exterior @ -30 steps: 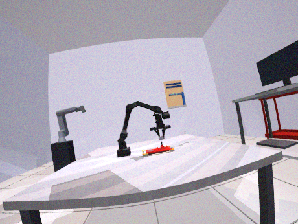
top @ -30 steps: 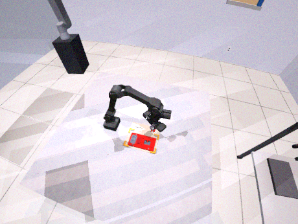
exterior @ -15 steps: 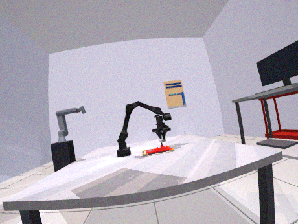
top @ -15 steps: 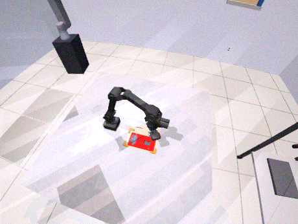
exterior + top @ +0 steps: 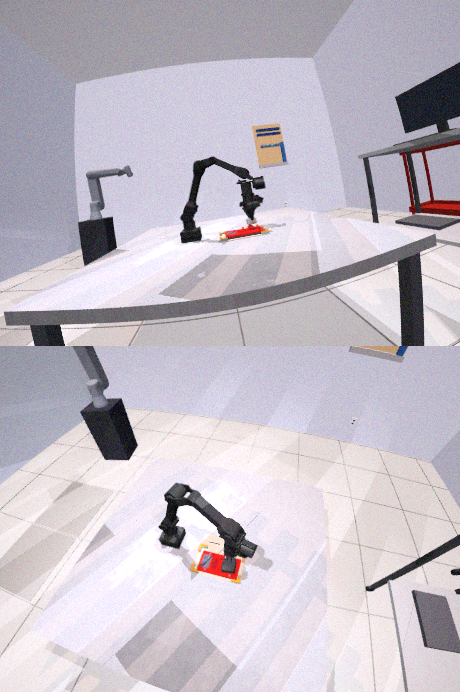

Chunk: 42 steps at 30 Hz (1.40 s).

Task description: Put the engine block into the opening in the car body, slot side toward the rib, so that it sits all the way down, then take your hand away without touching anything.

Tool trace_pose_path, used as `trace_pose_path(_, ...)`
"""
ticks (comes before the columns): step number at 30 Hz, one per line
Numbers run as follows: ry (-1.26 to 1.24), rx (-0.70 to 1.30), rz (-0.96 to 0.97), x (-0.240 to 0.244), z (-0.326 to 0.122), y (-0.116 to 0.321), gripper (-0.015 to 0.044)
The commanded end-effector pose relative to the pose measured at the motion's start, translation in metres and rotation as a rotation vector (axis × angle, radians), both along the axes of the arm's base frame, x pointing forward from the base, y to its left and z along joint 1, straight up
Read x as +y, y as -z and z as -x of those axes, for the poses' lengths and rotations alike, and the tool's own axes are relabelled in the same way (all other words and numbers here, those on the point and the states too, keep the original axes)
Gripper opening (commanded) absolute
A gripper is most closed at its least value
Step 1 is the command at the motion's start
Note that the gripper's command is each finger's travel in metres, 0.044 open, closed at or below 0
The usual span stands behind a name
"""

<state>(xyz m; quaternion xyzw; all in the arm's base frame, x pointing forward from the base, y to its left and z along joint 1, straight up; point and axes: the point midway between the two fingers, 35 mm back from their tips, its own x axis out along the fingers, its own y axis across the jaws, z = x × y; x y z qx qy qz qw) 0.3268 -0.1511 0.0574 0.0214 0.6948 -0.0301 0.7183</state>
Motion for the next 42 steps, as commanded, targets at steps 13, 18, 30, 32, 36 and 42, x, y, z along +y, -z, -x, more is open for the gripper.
trace_pose_path(13,0.176,0.008,-0.004,-0.0116,0.0094,0.0075,0.0160)
trace_pose_path(18,0.176,0.008,-0.004,-0.0116,0.0094,0.0075,0.0160)
trace_pose_path(30,0.104,0.009,-0.002,-0.0116,0.0094,0.0075,0.0160)
trace_pose_path(32,0.058,0.009,-0.001,-0.0115,0.0094,0.0075,0.0160)
trace_pose_path(36,0.021,0.010,0.000,-0.0115,0.0094,0.0075,0.0160)
trace_pose_path(42,0.037,0.010,0.000,-0.0116,0.0095,0.0077,0.0160)
